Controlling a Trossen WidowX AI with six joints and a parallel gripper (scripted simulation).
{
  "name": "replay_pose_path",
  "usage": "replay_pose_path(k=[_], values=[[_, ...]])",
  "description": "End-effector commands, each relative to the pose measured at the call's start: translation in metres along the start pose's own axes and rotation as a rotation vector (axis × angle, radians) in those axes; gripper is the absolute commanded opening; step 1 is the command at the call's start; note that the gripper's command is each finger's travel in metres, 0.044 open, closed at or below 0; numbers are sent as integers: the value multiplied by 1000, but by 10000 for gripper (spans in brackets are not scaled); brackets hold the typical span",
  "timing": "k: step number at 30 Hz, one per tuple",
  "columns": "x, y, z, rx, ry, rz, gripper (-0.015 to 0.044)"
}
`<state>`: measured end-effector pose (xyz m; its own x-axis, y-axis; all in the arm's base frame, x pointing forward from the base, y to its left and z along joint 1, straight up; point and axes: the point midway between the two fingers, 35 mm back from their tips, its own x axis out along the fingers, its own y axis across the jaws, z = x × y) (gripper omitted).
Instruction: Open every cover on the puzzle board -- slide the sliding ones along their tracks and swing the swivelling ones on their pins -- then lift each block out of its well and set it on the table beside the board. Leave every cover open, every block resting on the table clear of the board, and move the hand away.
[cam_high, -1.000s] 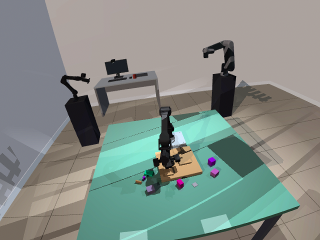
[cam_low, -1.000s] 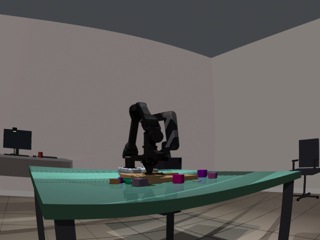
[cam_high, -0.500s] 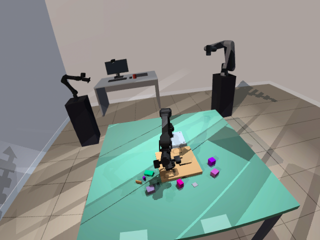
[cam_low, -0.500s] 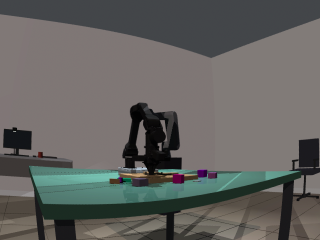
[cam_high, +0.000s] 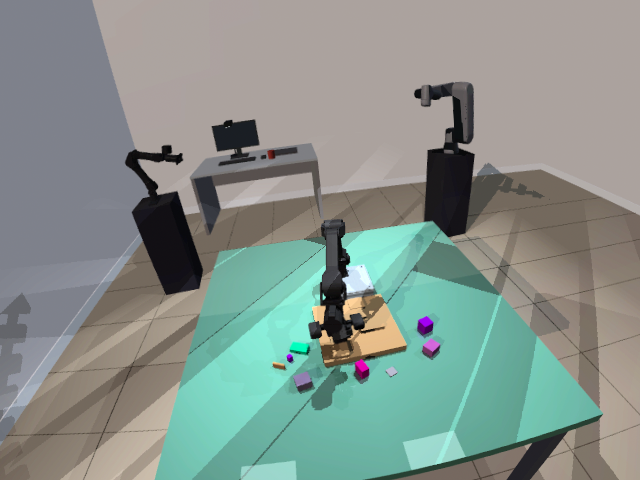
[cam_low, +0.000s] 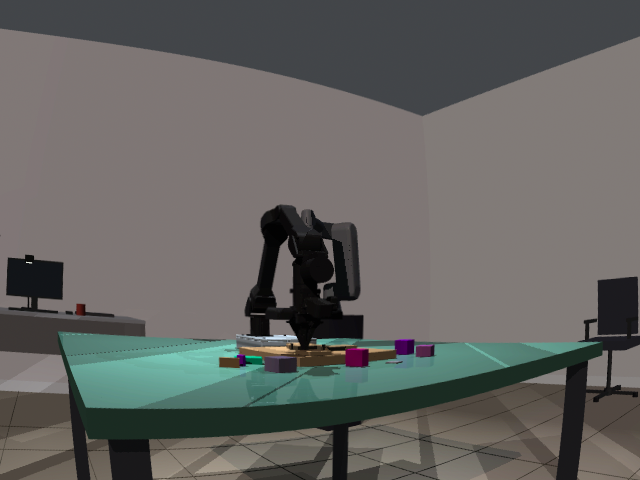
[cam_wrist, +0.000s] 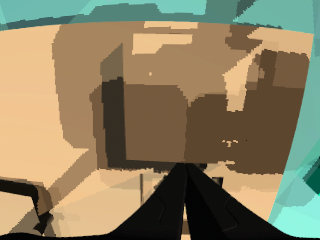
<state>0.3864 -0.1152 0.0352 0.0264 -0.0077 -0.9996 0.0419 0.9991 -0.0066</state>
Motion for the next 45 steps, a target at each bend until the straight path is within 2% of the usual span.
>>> replay_pose_path(k=[1,28,45], values=[[-6,0,3,6,-6,1,0],[-36,0,5,-8,-5,-1,0],[-60,36,-77,-717,-1,2,0]])
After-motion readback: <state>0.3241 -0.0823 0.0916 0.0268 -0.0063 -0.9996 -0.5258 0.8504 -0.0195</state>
